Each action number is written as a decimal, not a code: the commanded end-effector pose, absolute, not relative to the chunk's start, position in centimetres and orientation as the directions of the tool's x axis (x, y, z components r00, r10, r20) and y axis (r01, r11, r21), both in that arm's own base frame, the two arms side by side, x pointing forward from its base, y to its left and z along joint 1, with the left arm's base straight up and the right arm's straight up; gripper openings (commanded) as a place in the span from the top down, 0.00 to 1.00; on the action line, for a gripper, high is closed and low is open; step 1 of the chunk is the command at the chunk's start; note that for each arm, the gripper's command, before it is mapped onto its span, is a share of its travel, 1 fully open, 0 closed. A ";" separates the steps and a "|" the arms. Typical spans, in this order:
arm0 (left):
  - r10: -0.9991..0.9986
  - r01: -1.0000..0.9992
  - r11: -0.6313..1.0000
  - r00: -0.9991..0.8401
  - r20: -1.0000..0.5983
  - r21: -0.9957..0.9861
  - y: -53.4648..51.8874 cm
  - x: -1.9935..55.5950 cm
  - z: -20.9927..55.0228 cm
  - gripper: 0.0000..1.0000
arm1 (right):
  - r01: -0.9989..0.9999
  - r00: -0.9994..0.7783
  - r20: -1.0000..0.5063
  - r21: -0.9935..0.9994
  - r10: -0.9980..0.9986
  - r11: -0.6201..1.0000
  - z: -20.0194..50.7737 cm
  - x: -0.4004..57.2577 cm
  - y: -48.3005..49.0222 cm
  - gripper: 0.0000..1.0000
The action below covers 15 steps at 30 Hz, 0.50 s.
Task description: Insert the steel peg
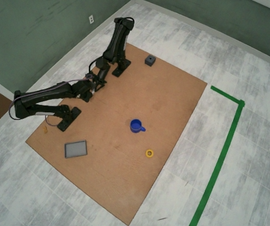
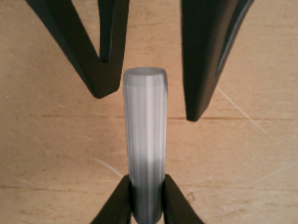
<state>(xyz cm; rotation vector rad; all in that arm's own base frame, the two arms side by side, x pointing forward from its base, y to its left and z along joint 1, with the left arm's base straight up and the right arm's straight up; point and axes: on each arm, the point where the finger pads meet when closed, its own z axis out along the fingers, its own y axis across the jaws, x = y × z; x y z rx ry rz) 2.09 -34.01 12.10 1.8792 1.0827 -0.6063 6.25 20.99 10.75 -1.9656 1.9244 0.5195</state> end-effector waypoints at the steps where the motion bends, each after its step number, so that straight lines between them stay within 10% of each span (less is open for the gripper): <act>1: 0.425 0.867 -0.237 0.498 -0.756 0.438 -34.6 1.9 12.3 0.57 | -1.000 0.024 -0.507 -0.004 -0.861 -0.025 11.4 6.5 21.4 1.00; 14: 0.425 0.867 -0.237 0.498 -0.756 0.438 -34.6 1.9 12.3 0.57 | -1.000 0.024 -0.507 -0.004 -0.861 -0.025 11.4 6.5 21.4 1.00; 15: 0.422 0.866 -0.236 0.500 -0.756 0.441 -34.7 1.9 12.5 0.69 | -1.000 0.024 -0.507 -0.004 -0.861 -0.025 11.4 6.5 21.4 1.00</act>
